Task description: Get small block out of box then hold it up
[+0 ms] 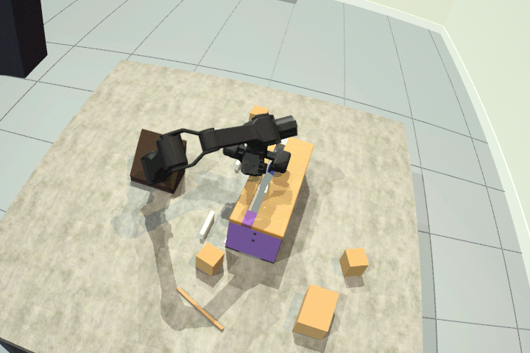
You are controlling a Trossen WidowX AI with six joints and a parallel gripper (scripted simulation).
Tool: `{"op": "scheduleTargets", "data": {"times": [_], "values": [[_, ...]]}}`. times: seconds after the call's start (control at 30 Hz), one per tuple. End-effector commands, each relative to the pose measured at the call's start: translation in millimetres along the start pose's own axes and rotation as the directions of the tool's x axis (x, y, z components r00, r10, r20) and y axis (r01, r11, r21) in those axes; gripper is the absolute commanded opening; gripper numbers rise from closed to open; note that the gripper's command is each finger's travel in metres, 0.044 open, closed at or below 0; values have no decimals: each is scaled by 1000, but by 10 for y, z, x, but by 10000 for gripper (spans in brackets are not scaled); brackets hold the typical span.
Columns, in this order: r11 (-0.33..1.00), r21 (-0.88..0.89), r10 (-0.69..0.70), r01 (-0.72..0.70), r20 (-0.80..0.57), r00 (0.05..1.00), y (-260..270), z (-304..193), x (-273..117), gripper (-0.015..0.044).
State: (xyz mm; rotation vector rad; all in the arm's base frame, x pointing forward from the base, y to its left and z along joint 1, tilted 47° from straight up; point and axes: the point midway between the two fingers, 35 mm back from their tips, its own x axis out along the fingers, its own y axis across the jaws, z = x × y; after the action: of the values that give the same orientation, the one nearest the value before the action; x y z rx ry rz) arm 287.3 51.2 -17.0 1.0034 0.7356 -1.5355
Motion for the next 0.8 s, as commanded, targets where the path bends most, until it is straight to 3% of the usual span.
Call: {"op": "scheduleTargets", "data": {"times": [0.0, 0.77], "values": [[1000, 4, -5, 5, -2, 1000, -2, -46, 27, 400], [1000, 4, -4, 4, -3, 1000, 0, -263, 103, 400]]}}
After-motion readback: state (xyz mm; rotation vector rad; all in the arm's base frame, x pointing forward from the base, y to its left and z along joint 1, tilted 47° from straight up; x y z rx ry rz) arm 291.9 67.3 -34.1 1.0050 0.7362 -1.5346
